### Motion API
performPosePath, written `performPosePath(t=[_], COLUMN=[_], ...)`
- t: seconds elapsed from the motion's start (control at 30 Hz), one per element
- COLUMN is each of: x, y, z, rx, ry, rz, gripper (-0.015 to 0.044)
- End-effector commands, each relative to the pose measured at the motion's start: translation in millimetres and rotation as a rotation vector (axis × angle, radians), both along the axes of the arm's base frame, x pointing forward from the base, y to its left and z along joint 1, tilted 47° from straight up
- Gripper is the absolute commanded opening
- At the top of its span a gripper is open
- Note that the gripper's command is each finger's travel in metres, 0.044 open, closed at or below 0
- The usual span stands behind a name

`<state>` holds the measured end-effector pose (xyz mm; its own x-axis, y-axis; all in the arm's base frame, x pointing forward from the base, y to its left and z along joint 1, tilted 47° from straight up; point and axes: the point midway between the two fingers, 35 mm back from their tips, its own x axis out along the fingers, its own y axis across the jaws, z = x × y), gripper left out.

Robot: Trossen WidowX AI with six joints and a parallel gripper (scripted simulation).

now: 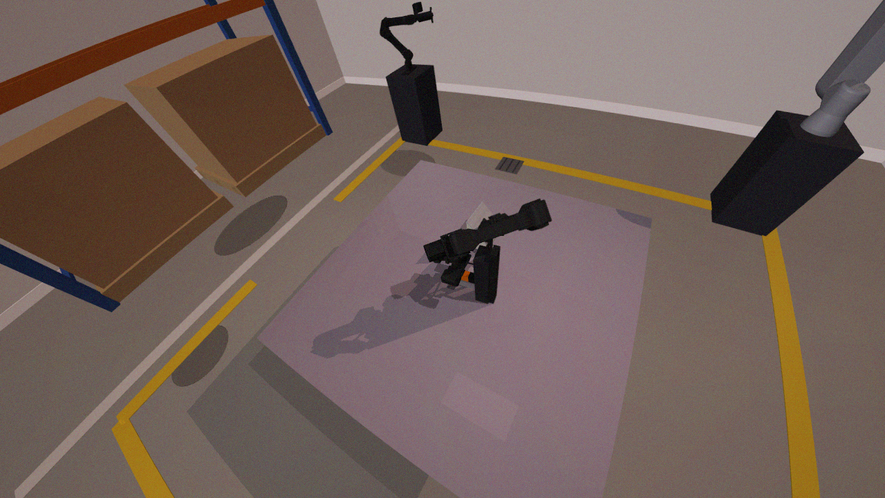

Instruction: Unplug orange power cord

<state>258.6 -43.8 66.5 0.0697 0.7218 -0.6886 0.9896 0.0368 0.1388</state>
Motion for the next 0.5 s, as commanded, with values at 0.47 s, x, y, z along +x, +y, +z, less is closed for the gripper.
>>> performPosePath(t=[0.47], x=[4.8], y=[-18.5], z=[-16.0], rx=[-0.003], ry=[-0.001], rz=[-0.003], gripper=[0.0])
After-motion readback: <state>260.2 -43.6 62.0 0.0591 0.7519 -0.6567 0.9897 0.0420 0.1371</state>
